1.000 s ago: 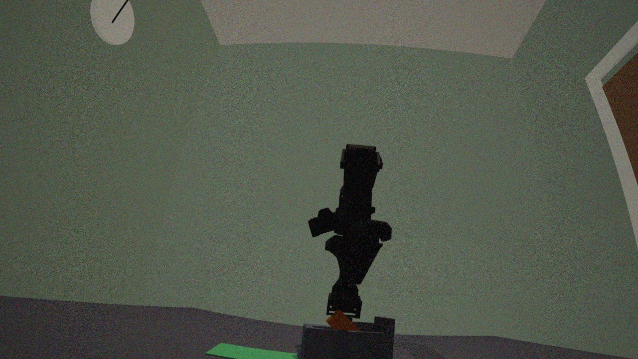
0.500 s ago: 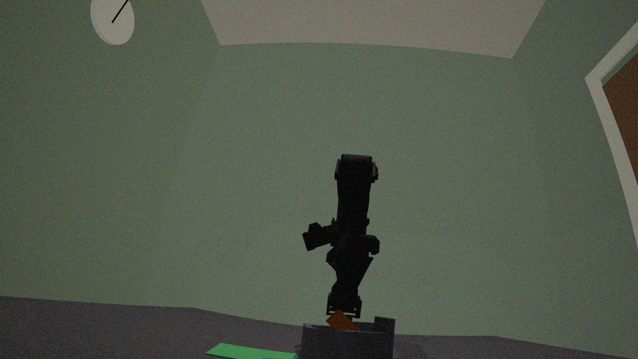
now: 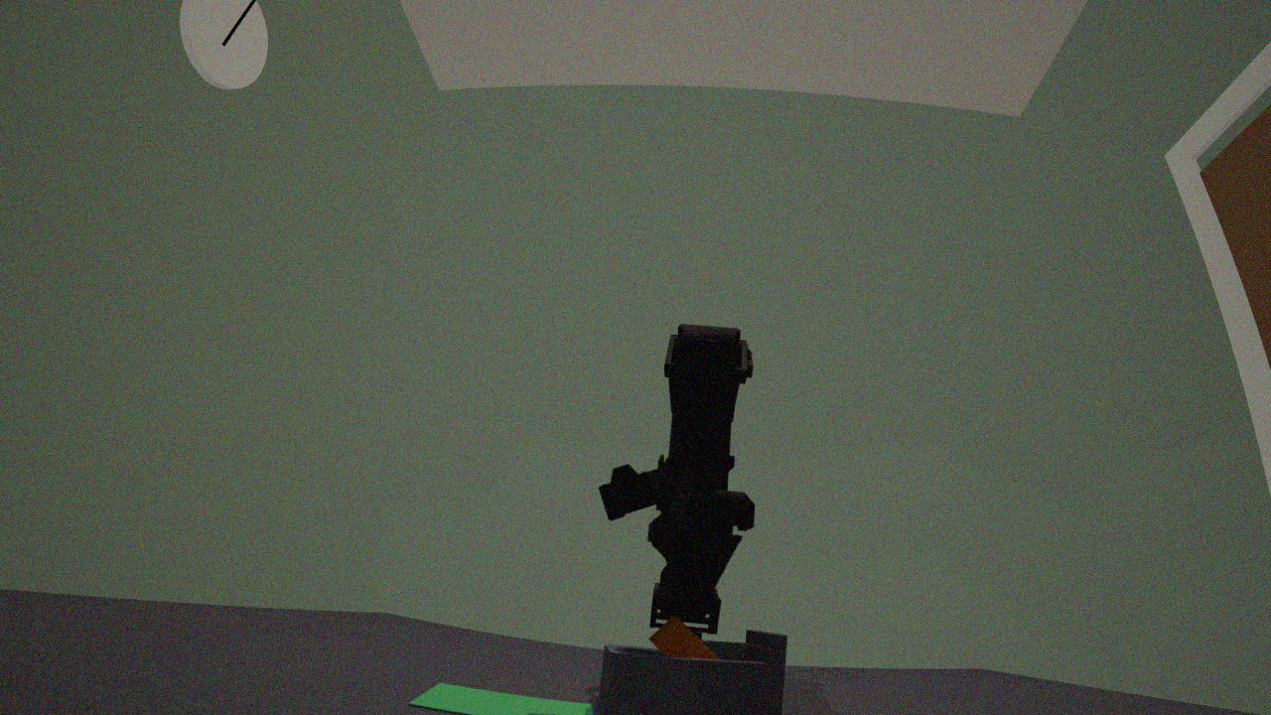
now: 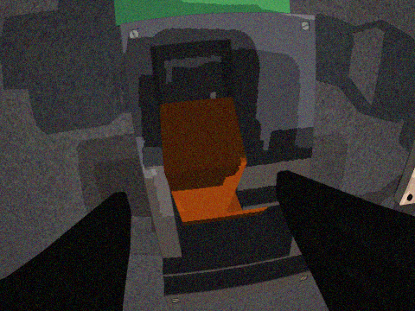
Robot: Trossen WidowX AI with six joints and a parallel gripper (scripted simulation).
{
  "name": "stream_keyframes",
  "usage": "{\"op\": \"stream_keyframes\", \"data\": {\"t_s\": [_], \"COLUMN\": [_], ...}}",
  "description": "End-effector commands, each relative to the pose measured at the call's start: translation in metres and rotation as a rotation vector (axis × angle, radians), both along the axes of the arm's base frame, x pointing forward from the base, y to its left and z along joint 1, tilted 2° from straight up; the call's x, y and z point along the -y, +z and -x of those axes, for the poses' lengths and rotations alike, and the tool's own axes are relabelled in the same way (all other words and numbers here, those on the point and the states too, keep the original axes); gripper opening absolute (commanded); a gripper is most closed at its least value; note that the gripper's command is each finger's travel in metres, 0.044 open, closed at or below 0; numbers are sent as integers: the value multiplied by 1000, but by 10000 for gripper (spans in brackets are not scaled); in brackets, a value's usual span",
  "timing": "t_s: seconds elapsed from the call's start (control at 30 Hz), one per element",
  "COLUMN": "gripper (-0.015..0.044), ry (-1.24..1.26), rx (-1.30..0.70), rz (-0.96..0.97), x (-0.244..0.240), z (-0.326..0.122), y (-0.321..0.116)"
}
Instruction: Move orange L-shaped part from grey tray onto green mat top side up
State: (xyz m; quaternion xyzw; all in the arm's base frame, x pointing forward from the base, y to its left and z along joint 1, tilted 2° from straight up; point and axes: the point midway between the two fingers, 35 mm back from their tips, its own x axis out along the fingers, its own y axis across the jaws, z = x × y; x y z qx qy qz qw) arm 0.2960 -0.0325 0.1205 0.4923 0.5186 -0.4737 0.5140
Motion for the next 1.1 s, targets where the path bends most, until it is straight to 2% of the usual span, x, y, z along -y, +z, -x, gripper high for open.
{"op": "stream_keyframes", "data": {"t_s": [0.0, 0.6, 0.8, 1.07], "gripper": [280, 280, 122, 69], "ry": [-6, -6, 0, 0], "rx": [-6, -6, -2, -2], "rz": [4, 4, 0, 0], "x": [0, 0, -1, -1], "z": [1, 2, 1, 1], "y": [-9, -34, -29, -29]}}
